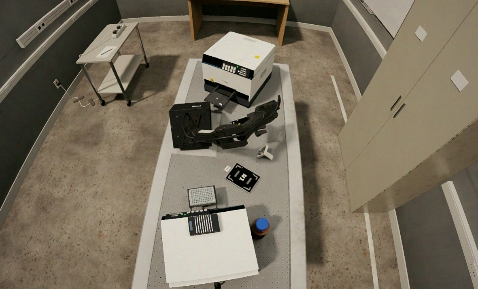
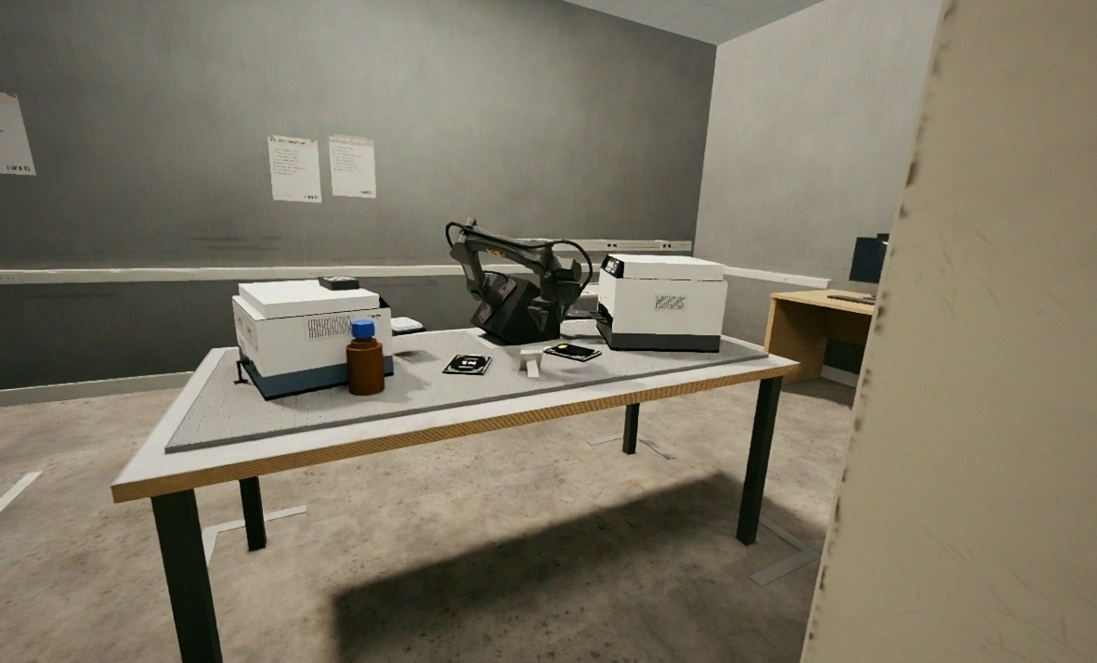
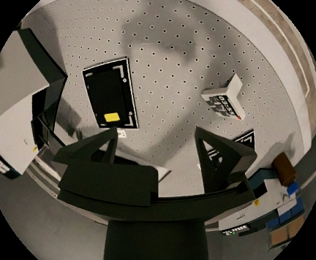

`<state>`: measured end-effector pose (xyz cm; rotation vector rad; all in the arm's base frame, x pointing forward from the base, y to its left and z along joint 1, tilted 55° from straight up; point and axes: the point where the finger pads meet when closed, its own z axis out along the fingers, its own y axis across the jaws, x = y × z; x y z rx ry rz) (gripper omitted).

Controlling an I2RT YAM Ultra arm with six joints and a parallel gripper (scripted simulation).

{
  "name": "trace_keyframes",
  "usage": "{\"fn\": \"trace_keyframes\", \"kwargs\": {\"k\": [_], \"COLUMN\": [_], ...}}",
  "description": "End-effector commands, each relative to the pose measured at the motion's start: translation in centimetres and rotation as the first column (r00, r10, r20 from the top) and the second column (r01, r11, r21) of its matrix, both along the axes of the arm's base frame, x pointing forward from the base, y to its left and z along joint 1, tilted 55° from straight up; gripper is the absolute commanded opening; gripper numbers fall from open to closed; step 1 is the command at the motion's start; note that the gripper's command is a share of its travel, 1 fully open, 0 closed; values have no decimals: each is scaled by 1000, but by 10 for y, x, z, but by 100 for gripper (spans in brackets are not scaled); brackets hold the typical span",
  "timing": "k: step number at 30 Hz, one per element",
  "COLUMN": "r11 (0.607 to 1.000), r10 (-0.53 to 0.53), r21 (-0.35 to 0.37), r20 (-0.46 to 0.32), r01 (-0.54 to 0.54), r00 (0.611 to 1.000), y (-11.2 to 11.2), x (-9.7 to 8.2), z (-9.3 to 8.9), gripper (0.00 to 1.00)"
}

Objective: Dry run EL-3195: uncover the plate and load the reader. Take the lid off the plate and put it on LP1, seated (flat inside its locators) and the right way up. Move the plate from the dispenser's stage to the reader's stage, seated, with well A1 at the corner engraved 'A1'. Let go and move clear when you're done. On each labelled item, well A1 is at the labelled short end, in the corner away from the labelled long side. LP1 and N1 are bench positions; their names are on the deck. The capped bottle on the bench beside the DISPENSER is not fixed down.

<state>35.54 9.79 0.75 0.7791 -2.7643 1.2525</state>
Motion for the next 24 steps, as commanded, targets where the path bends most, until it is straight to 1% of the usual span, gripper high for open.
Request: {"fn": "trace_keyframes", "kwargs": {"k": [1,5,6,10,12,13,14,15,16,17,18,22,24], "r11": [1000,999,1000,999,999,999,999,999,999,999,998,999,999], "r10": [22,32,11,13,13,34,34,5,5,5,6,8,17], "r21": [12,14,26,31,31,29,29,50,45,49,55,49,50], "r20": [7,20,-21,-1,-1,4,9,-7,-15,-8,13,30,30], "r01": [-22,-32,-10,-13,-13,-34,-35,-5,-4,-5,-7,-10,-19], "r00": [1000,999,1000,1000,1000,999,999,1000,1000,1000,1000,1000,999], "y": [-1,-5,-16,-23,-23,-18,-19,-31,-34,-35,-35,-45,-46], "x": [6,12,1,9,9,9,11,6,5,7,13,18,18], "z": [22,38,31,49,49,53,57,53,57,61,69,86,93], "gripper": [100,100,100,100,100,100,100,100,100,100,100,100,100]}}
